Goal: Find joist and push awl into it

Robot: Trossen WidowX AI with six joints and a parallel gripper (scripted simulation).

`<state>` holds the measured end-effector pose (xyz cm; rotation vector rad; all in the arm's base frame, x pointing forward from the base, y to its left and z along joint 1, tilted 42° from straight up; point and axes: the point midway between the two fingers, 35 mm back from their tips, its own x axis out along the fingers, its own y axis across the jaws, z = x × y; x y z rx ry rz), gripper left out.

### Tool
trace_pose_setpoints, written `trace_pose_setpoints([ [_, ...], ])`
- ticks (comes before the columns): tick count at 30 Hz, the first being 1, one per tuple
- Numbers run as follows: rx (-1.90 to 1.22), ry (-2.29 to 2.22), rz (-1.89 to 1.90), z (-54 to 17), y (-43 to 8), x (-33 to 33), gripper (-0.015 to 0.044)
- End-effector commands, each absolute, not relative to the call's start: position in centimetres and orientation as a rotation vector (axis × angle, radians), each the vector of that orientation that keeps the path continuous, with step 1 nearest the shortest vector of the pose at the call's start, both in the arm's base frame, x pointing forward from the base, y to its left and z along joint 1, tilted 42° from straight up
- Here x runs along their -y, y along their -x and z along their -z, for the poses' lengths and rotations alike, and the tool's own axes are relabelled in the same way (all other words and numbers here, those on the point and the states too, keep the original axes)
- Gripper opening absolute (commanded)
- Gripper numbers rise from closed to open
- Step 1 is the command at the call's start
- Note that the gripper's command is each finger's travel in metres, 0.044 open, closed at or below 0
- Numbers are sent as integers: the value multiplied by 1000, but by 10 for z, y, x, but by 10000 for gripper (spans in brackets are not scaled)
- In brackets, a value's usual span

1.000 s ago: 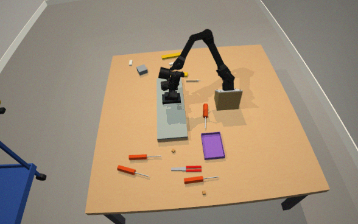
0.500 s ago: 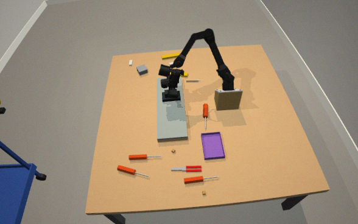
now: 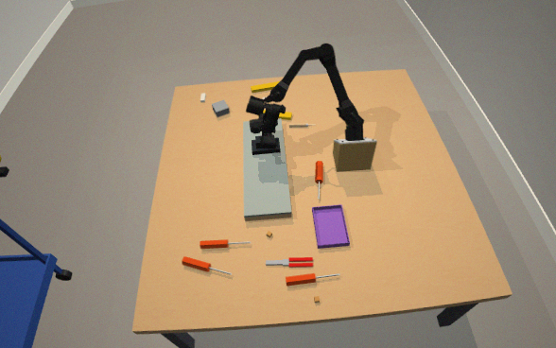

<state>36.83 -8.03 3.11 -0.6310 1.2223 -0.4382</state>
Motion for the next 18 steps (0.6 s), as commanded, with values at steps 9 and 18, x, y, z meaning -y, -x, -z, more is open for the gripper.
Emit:
trace_pose_setpoints([
  [9, -1218, 628, 455, -46, -368, 98, 0],
  [18, -1218, 628, 455, -55, -368, 107, 0],
])
